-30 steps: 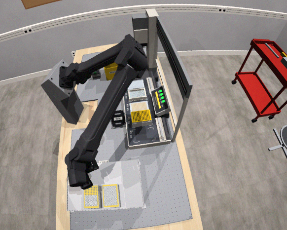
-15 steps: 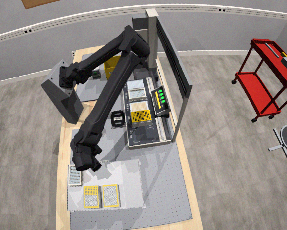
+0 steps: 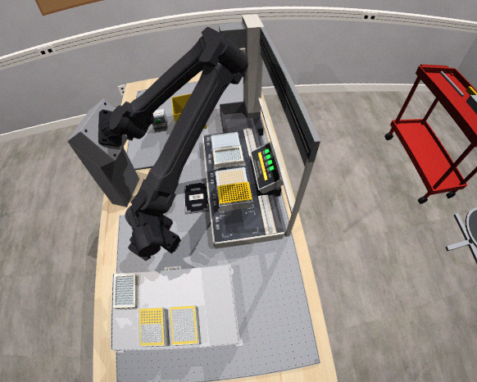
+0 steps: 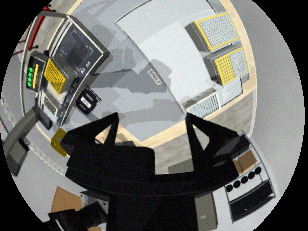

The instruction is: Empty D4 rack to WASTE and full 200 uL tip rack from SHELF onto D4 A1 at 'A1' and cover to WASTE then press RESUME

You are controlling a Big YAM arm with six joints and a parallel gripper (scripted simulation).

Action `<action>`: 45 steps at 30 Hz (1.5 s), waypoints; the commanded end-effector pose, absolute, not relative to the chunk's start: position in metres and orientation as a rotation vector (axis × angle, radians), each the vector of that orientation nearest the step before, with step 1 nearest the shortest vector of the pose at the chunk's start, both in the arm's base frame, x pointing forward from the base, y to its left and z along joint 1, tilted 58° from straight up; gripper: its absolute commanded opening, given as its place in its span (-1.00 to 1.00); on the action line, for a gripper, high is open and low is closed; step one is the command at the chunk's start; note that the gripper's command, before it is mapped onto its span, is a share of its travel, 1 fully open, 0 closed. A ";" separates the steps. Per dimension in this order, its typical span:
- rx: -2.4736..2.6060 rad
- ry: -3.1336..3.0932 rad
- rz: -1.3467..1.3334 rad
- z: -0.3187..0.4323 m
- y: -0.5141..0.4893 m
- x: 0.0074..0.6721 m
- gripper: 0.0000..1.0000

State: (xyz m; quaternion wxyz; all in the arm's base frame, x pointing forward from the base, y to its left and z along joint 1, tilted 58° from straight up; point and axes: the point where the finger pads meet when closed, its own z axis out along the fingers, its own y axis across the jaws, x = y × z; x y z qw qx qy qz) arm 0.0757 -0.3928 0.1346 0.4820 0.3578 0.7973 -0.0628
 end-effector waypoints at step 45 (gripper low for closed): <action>0.223 2.159 -0.518 0.122 -0.207 0.180 1.00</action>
